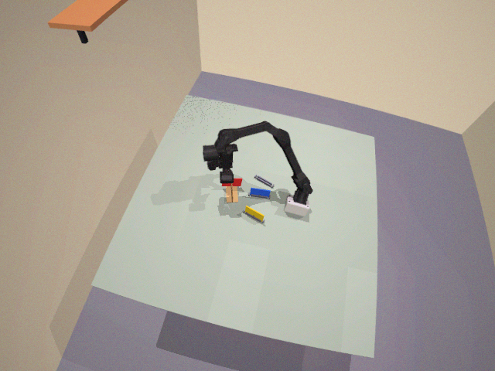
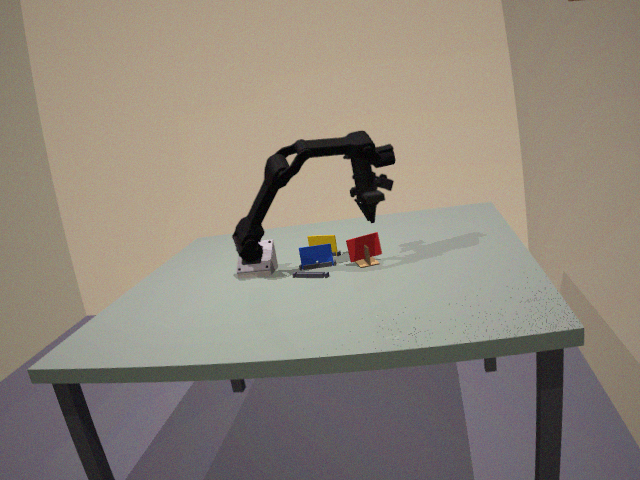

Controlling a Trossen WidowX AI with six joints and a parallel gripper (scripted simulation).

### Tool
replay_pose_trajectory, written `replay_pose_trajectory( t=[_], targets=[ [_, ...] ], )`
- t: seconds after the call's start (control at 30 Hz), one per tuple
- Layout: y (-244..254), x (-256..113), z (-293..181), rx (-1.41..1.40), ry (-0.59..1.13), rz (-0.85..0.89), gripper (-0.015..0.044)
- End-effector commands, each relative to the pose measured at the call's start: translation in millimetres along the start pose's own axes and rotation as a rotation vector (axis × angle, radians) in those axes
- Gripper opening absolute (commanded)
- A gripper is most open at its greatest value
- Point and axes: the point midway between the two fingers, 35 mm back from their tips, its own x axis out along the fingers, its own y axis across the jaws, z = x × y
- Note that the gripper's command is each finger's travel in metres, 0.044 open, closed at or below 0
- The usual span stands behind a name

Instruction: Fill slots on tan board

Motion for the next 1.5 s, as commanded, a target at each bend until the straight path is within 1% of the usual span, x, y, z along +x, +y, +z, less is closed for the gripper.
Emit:
replay_pose_trajectory(
  t=[0.0, 0.03, 0.1, 0.17, 0.27, 0.33, 0.43, 0.6, 0.73, 0.93, 1.0, 1.1, 1.17, 1.27, 1.37, 1.47],
  targets=[
    [-2, -8, 1, 0.012, -0.012, 0.005, 0.0185],
    [-3, -17, 3, 0.017, -0.038, 0.006, 0.0185],
    [0, -21, 2, 0.025, -0.047, 0.008, 0.0185],
    [23, -27, -5, 0.073, -0.047, 0.022, 0.0185],
    [73, -39, -27, 0.187, -0.037, 0.047, 0.0185],
    [84, -41, -33, 0.213, -0.033, 0.051, 0.0185],
    [126, -48, -63, 0.329, -0.013, 0.057, 0.0185],
    [185, -52, -129, 0.548, 0.025, 0.027, 0.0185],
    [197, -50, -150, 0.615, 0.033, 0.008, 0.0185],
    [197, -48, -150, 0.615, 0.033, 0.008, 0.0185],
    [198, -34, -149, 0.615, 0.032, 0.008, 0.0185],
    [198, 1, -152, 0.615, 0.032, 0.007, 0.0185],
    [197, 15, -154, 0.616, 0.032, 0.007, 0.0185],
    [197, 18, -154, 0.616, 0.032, 0.007, 0.0185],
    [195, 31, -154, 0.616, 0.032, 0.006, 0.0185],
    [195, 33, -154, 0.616, 0.032, 0.006, 0.0185]
  ],
)
